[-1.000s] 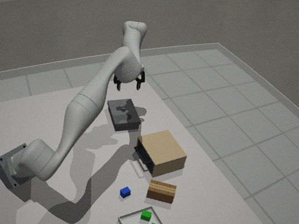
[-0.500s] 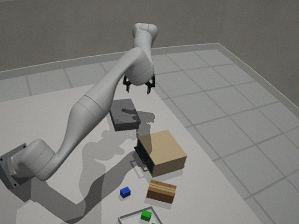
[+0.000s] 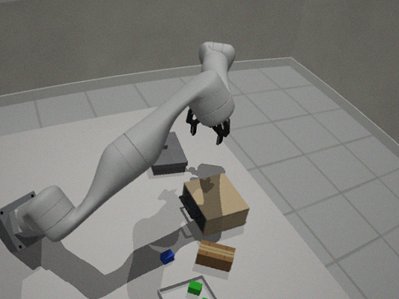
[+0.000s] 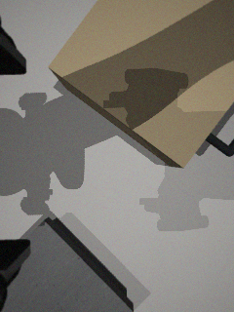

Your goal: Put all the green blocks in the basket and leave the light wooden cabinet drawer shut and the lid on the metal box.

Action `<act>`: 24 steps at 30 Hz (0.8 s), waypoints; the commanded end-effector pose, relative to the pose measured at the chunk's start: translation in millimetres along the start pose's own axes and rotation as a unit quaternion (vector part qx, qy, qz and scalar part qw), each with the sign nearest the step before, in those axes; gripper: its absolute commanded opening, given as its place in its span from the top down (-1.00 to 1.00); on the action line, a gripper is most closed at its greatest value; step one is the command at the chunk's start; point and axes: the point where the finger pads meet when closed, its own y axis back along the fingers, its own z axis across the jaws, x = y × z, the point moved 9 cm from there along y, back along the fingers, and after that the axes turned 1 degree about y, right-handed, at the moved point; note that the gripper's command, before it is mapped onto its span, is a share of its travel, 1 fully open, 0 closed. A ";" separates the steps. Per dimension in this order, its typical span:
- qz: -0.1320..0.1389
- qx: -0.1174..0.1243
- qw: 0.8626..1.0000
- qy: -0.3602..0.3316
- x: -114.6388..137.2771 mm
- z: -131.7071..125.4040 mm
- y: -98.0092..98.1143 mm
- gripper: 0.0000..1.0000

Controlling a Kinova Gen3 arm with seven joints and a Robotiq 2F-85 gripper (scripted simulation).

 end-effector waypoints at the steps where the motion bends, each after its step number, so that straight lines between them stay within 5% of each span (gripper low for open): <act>1: -0.015 -0.001 0.998 -0.065 21.3 -39.5 7.8 -1.00; 9: -0.013 0.000 0.977 -0.211 74.6 -96.4 5.4 -1.00; 17: -0.004 0.000 0.930 -0.367 144.4 -146.2 -0.5 -1.00; 19: -0.004 0.000 0.930 -0.367 144.4 -146.2 -0.5 -1.00; 24: 0.002 0.000 0.893 -0.450 186.9 -167.2 -4.6 -1.00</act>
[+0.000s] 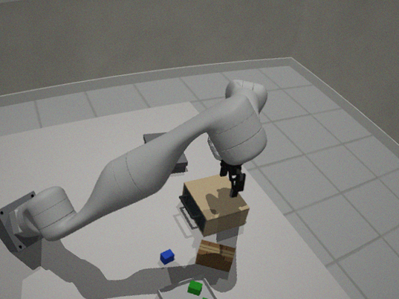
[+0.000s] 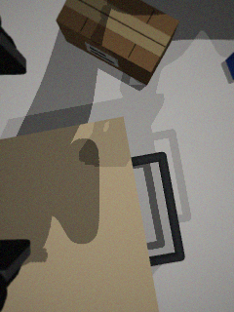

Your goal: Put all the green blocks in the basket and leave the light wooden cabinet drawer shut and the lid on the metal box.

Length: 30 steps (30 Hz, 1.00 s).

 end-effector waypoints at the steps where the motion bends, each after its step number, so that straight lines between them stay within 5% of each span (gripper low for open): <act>1: -0.002 -0.005 0.997 -0.071 8.0 -42.4 2.5 -1.00; 10: 0.008 -0.001 0.982 -0.191 34.7 -98.3 -4.1 -1.00; 30: 0.015 0.000 0.966 -0.260 56.0 -129.7 -7.0 -1.00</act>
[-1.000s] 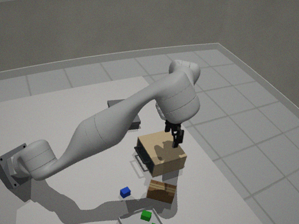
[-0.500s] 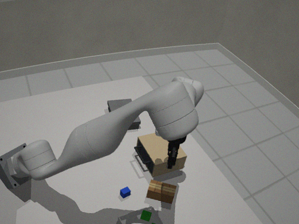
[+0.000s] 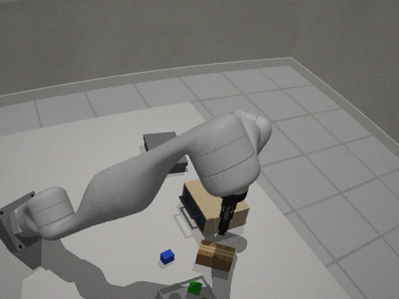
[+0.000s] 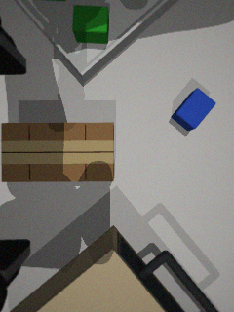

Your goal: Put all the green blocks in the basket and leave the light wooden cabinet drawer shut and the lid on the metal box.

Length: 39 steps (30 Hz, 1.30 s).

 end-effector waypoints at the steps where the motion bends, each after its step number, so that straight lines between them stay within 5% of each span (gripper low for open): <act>1: 0.003 -0.002 1.000 -0.009 0.2 -3.3 0.4 -1.00; 10: 0.003 -0.002 1.000 -0.009 -0.1 -3.0 0.3 -1.00; 11: 0.003 -0.002 1.000 -0.009 -0.1 -3.0 0.3 -0.85; 39: 0.003 -0.002 1.000 -0.009 -0.1 -3.0 0.3 -0.85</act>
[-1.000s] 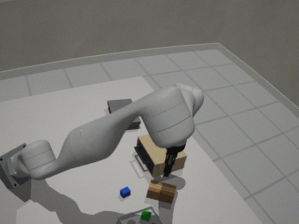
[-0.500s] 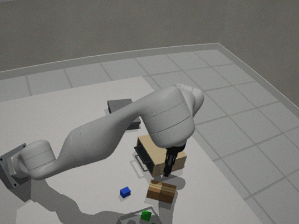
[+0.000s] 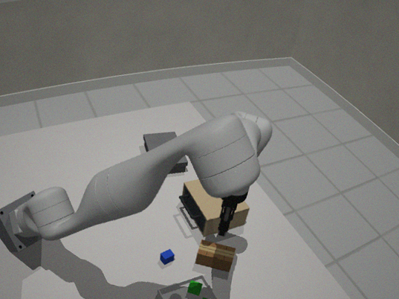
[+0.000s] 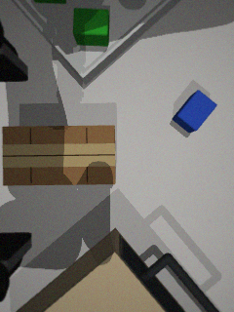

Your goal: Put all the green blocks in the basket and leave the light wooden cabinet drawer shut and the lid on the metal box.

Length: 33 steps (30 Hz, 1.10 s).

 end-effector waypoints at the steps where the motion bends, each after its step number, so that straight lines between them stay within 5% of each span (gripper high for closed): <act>1: 0.003 -0.003 1.000 -0.005 1.3 -0.1 0.7 -0.85; 16: 0.004 -0.002 1.000 -0.005 2.3 0.1 -3.0 -0.85; 33: -0.001 -0.001 1.000 -0.003 0.3 0.3 -32.5 -0.85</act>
